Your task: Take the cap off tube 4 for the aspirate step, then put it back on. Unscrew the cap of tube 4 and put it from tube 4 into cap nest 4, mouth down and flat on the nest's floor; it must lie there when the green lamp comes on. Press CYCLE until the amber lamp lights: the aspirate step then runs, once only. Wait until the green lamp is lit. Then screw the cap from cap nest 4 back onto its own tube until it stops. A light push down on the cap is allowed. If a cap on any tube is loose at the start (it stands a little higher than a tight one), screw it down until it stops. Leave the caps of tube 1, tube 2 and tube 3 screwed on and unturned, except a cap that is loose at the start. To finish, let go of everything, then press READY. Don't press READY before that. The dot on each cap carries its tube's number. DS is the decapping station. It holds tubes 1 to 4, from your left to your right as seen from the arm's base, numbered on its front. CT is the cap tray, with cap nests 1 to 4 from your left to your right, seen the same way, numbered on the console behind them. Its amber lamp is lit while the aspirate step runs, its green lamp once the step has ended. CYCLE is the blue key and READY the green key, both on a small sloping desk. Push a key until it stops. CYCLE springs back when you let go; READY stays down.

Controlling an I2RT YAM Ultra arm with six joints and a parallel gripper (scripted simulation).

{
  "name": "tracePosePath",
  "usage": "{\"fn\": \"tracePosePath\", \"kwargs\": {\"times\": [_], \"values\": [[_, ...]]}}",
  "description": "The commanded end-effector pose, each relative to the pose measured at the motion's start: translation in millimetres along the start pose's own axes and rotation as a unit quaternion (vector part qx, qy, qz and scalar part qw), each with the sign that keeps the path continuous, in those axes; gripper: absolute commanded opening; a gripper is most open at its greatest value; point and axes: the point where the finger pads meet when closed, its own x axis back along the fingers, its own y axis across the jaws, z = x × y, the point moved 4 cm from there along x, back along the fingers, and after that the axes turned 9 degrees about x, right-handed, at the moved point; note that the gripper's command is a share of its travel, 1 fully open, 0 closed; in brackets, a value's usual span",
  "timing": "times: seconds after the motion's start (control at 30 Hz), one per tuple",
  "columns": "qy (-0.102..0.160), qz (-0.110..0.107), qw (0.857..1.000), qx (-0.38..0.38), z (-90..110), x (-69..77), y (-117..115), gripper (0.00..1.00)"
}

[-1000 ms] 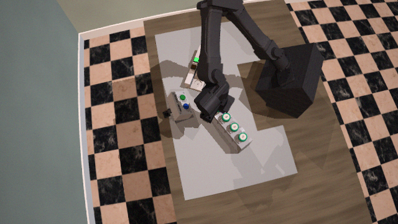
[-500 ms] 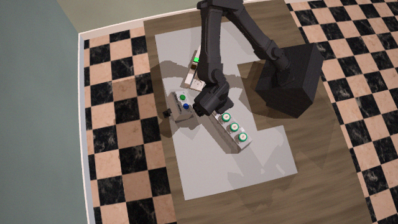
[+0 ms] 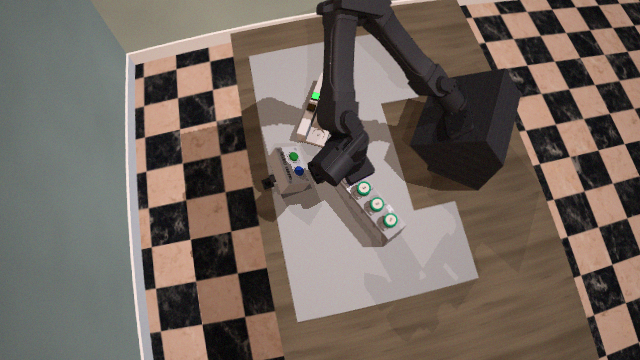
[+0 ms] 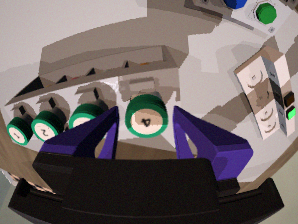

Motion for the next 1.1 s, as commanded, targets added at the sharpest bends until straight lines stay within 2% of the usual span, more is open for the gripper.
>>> {"fn": "tracePosePath", "kwargs": {"times": [0.0, 0.13, 0.3, 0.47, 0.63, 0.7, 0.87, 1.07], "values": [[-0.005, -0.002, 1.0, -0.006, -1.9, 2.1, 0.1, 0.49], [-0.005, -0.002, 1.0, 0.014, -1.9, 2.7, 0.2, 0.49], [-0.005, -0.001, 0.993, 0.114, -1.9, 3.1, 0.2, 0.49], [-0.006, -0.001, 0.977, 0.213, -1.9, 3.1, 0.2, 0.49], [-0.006, 0.0, 0.951, 0.309, -1.8, 3.1, 0.2, 0.49], [-0.006, 0.0, 0.951, 0.309, -1.8, 3.1, 0.2, 0.49], [-0.005, 0.001, 0.915, 0.403, -1.8, 3.1, 0.2, 0.49], [-0.005, 0.001, 0.861, 0.509, -1.8, 3.1, 0.2, 0.49]]}}
